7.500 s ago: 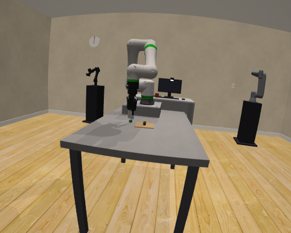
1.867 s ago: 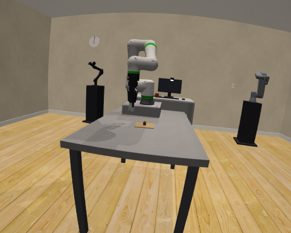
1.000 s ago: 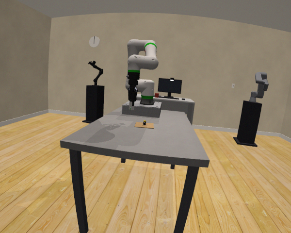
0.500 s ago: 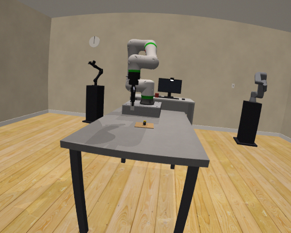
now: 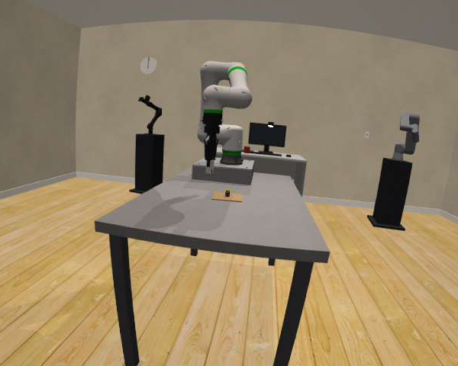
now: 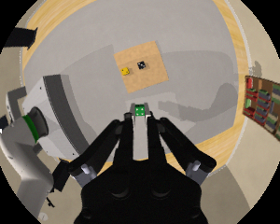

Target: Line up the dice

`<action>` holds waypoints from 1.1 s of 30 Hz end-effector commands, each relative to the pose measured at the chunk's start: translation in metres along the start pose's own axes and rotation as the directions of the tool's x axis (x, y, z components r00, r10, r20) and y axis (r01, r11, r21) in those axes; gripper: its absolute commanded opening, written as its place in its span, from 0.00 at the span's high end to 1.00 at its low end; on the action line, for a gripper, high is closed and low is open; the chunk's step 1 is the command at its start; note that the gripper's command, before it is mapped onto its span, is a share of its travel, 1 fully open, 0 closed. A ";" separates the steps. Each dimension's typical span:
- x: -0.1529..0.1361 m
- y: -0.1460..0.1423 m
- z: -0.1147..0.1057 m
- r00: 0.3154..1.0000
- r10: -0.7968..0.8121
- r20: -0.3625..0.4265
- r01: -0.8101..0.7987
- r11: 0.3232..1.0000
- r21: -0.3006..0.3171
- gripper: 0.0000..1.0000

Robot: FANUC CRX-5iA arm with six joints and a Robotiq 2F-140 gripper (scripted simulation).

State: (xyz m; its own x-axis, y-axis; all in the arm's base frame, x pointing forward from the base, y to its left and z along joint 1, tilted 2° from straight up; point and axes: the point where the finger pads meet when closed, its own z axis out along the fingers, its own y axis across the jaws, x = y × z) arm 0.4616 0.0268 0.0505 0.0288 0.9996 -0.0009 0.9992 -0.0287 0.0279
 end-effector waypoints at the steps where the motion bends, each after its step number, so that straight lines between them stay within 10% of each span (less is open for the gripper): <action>1: 0.004 0.003 -0.001 0.987 0.163 0.011 -0.163 0.987 -0.005 0.91; 17: 0.017 0.012 -0.002 0.774 0.633 0.007 -0.633 0.774 -0.010 0.91; 27: 0.025 0.016 -0.002 0.564 0.826 0.003 -0.826 0.564 -0.011 0.91; 33: 0.032 0.020 -0.002 0.322 0.947 0.000 -0.947 0.322 -0.012 0.91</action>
State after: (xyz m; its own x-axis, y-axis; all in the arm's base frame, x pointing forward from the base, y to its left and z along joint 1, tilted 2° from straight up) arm 0.4803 0.0546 0.0526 0.9060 0.4225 0.0242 0.4223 -0.9064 0.0125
